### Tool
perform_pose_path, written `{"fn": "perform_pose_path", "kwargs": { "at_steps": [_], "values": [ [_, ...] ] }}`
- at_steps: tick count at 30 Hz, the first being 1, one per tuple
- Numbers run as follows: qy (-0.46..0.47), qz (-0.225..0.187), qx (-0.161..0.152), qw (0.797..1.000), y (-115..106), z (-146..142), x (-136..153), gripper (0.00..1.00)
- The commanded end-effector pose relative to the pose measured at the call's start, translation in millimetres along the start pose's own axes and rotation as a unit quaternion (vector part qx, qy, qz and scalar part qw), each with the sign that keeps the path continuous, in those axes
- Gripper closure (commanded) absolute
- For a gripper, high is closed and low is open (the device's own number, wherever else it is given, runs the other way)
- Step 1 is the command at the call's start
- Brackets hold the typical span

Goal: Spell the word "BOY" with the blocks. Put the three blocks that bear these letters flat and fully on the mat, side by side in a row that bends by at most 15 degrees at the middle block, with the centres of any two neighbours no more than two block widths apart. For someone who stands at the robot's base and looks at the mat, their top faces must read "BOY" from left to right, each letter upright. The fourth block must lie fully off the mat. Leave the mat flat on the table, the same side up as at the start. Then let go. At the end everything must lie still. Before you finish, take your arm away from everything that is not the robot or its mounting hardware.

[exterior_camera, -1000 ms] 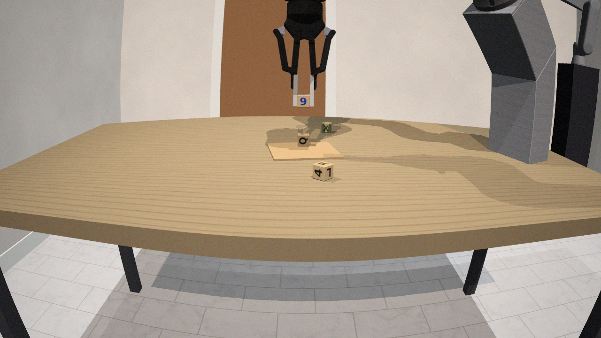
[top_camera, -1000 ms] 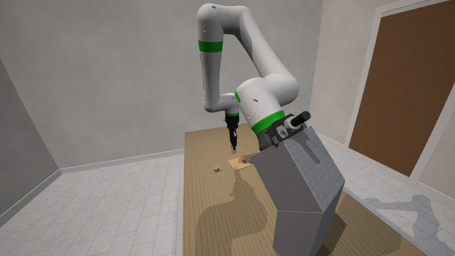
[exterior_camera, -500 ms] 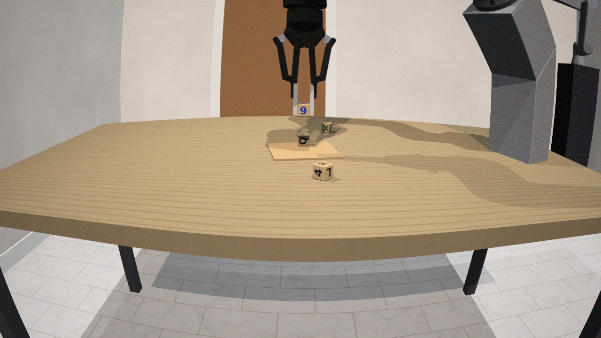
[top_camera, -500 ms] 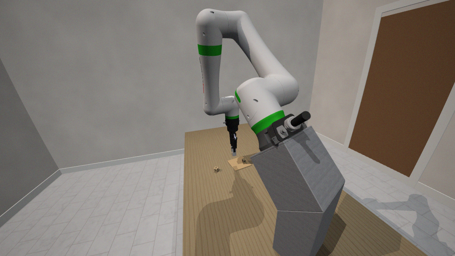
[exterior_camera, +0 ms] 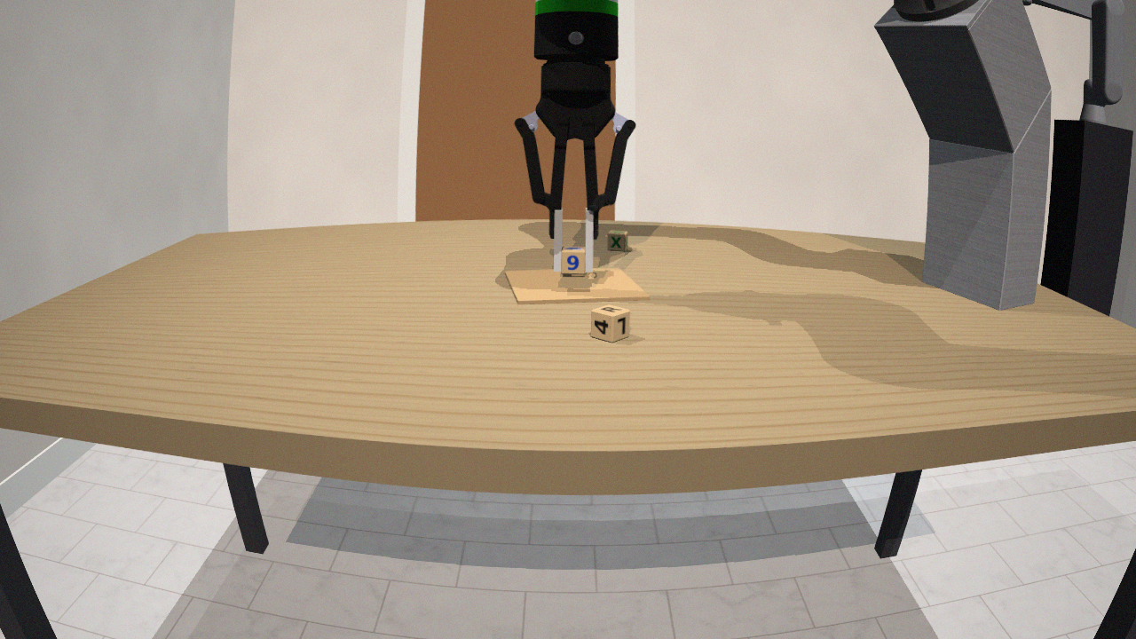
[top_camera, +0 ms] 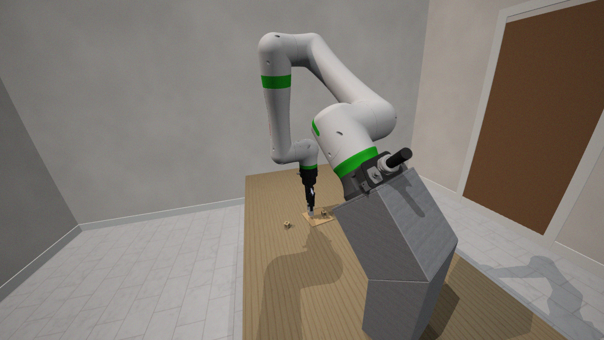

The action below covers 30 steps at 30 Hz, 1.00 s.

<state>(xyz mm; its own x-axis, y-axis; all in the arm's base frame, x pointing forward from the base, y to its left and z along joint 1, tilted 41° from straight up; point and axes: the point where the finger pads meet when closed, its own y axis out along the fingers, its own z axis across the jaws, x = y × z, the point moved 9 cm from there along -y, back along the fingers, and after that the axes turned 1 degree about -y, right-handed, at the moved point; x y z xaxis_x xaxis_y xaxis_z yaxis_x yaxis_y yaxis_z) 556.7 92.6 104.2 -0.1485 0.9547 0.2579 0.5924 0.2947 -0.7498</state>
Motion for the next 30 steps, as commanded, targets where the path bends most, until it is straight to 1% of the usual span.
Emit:
{"fn": "perform_pose_path", "kwargs": {
  "at_steps": [1, 7, 30],
  "values": [
    [0.0, -0.001, 0.0, 1.0, 11.9, -0.4, 0.0, 0.87],
    [0.0, -0.001, 0.0, 1.0, 19.2, -0.4, 0.1, 0.87],
    [0.0, -0.001, 0.0, 1.0, 19.9, -0.4, 0.1, 0.87]
  ]
}}
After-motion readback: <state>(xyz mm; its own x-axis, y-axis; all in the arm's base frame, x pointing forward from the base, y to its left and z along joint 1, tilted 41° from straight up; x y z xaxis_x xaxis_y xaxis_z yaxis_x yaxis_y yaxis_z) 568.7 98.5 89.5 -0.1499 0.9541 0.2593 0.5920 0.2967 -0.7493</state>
